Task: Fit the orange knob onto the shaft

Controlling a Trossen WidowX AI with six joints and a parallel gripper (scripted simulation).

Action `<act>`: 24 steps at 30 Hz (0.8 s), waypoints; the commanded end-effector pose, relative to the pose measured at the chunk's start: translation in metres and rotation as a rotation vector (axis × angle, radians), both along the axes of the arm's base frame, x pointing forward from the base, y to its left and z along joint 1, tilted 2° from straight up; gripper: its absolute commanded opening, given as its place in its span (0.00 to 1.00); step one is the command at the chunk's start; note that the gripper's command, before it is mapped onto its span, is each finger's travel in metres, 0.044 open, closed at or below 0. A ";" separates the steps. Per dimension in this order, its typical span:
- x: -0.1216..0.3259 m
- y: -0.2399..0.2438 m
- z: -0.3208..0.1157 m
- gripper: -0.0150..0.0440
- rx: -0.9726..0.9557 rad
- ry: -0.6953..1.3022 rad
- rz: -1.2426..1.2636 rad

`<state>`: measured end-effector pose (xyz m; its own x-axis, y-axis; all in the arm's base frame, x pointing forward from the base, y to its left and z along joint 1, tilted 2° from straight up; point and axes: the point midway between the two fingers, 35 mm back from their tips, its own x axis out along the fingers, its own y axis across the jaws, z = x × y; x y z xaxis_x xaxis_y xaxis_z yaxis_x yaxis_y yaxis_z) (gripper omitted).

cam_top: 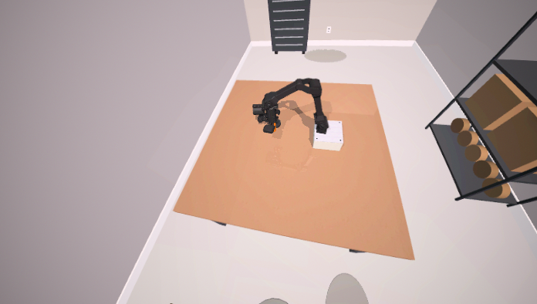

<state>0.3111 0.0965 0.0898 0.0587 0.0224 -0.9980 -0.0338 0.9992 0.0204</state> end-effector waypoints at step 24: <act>0.032 -0.074 -0.020 0.25 -0.002 -0.002 0.003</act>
